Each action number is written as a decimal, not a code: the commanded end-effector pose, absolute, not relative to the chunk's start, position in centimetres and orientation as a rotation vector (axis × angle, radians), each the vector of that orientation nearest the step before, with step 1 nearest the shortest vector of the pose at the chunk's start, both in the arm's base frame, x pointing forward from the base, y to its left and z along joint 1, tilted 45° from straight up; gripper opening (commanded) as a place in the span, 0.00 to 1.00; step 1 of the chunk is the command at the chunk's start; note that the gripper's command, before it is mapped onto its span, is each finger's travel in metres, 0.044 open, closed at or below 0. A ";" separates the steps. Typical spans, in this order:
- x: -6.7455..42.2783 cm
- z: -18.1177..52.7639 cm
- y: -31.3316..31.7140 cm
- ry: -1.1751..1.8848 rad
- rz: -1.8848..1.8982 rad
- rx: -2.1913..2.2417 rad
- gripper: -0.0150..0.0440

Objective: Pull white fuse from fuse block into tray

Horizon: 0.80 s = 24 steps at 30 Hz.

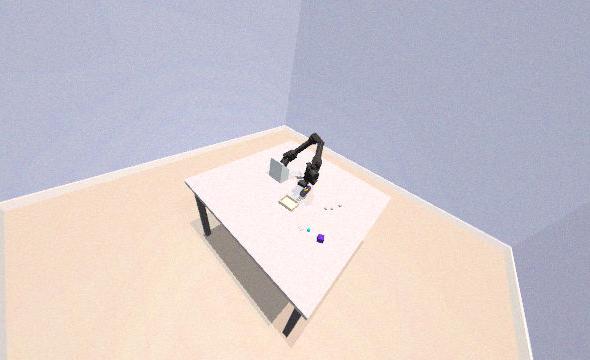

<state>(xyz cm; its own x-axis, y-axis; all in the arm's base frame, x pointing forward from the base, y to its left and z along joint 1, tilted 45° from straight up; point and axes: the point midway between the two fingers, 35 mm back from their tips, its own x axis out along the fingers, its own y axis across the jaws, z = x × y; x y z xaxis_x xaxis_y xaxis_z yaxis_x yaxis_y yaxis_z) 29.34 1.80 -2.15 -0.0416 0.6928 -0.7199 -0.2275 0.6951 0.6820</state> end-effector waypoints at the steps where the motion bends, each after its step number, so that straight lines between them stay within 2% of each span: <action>1: 29.8 -3.8 0.0 1.435 0.775 0.409 0.25; 24: 29.4 -12.7 -8.7 1.434 0.783 0.409 0.25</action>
<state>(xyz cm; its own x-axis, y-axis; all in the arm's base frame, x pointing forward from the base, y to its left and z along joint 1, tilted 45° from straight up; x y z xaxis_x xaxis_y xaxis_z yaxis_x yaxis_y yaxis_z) 29.90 -7.45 -11.08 -0.0409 0.6884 -0.7241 -0.2298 0.6988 0.6774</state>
